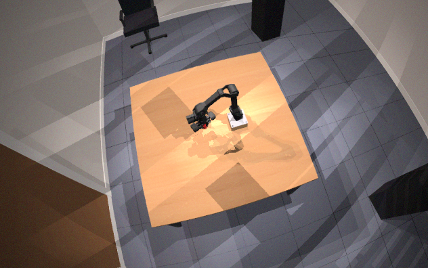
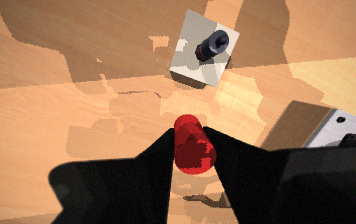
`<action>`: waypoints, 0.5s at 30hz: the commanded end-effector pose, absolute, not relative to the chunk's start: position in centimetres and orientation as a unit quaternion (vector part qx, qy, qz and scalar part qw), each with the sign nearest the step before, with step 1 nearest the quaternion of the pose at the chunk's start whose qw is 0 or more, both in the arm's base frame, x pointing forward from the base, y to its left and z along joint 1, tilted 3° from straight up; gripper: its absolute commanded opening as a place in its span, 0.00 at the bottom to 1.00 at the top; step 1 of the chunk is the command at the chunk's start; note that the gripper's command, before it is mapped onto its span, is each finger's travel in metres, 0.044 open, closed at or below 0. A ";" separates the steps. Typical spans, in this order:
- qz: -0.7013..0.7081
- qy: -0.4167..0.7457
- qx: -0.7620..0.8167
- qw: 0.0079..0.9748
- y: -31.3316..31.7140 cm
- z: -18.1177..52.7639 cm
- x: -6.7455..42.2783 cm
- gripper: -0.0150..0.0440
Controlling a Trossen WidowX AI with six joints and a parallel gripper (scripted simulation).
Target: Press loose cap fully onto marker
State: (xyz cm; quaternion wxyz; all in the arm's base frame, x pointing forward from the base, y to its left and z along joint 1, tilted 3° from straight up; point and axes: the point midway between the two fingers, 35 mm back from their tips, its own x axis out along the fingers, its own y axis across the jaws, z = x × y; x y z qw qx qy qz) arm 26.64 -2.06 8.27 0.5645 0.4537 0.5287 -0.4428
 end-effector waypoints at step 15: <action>-0.439 0.525 0.456 0.570 -7.2 10.3 26.1 0.25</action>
